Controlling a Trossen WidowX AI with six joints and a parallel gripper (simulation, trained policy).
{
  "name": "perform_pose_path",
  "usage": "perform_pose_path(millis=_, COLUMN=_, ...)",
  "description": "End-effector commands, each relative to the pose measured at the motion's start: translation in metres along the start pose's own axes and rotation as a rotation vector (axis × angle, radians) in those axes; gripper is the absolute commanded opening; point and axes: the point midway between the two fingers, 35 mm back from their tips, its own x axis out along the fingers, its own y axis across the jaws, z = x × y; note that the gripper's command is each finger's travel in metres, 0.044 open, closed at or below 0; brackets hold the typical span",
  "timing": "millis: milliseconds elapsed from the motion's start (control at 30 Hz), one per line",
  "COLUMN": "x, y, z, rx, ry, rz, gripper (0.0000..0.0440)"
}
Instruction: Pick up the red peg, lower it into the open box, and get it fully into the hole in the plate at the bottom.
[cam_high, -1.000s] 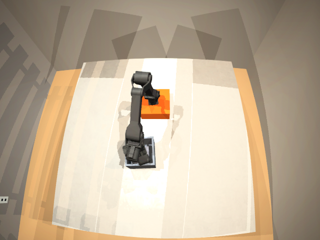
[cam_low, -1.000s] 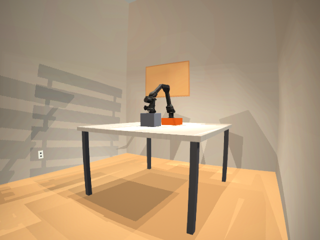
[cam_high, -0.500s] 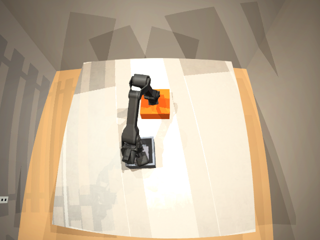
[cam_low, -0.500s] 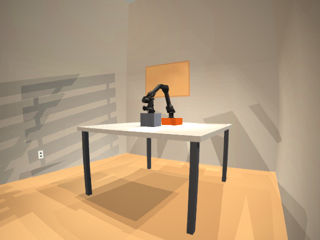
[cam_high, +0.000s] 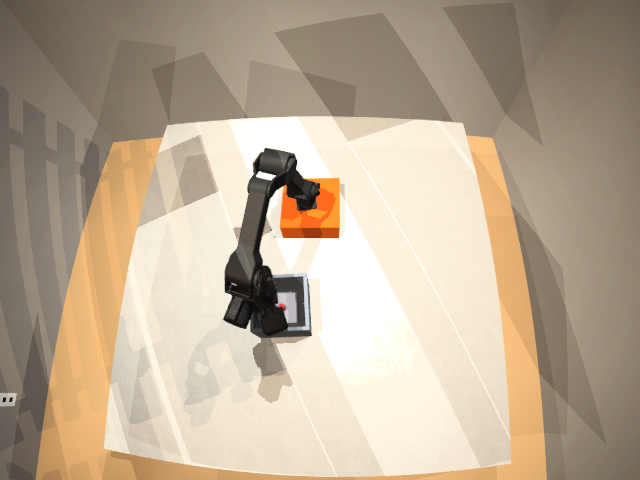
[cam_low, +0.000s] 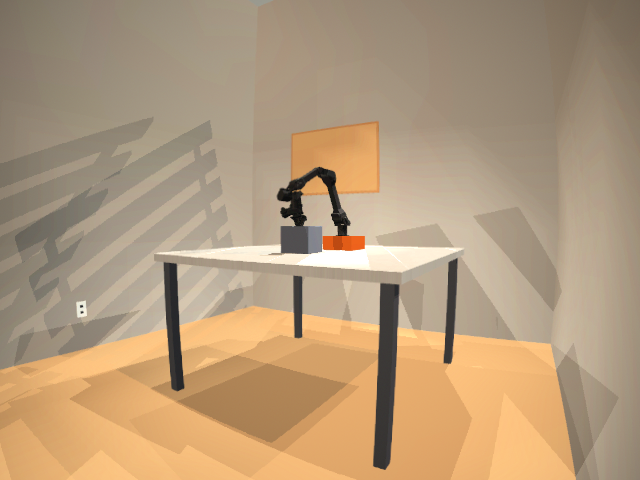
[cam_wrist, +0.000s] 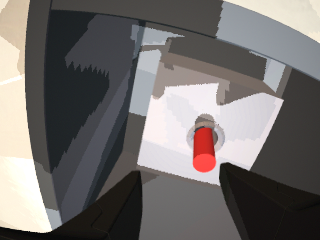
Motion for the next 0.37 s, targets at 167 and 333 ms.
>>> perform_pose_path(millis=167, x=-0.023, y=0.013, z=0.01, rx=0.003, ry=0.022, rz=0.086, gripper=0.021)
perform_pose_path(millis=333, x=-0.039, y=0.022, z=0.018, rx=-0.002, ry=0.022, rz=0.143, gripper=0.0213)
